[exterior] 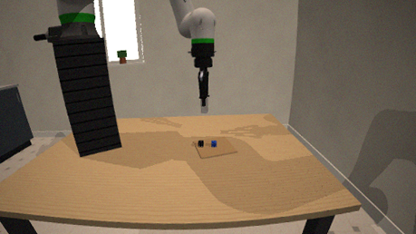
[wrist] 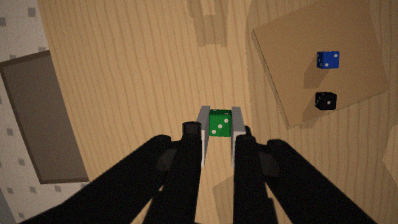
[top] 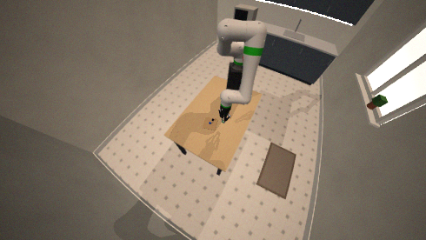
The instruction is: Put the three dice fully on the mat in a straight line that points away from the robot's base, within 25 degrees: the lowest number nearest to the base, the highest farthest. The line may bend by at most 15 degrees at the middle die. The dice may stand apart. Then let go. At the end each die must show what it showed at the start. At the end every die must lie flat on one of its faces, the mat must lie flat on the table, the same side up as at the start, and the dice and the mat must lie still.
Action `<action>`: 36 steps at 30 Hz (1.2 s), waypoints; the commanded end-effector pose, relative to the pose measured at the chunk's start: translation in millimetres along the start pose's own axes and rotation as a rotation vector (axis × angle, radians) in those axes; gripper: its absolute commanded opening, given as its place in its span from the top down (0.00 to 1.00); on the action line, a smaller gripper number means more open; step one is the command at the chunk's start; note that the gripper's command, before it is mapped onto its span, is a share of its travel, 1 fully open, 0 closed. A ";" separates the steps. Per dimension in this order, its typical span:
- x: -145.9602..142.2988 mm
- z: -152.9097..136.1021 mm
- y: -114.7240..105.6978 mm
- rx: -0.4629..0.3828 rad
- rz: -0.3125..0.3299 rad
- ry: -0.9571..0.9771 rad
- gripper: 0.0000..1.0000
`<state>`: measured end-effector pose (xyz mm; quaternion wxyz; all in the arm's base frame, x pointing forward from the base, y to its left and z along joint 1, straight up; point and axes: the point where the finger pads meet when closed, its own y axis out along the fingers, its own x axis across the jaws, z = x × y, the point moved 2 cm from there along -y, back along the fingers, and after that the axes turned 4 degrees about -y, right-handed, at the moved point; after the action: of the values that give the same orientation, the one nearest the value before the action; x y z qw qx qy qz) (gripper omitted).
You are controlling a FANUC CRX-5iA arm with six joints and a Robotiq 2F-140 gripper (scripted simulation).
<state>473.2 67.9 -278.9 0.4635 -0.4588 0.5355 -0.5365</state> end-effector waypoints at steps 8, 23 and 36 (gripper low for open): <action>72.8 63.9 -1.8 0.000 0.000 -0.047 0.91; 131.9 98.0 -4.7 0.000 0.000 -0.078 0.91; 131.9 98.1 2.7 0.000 0.000 -0.078 0.91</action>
<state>550.3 -77.2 -278.9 0.4841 -0.4794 0.5170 -0.5181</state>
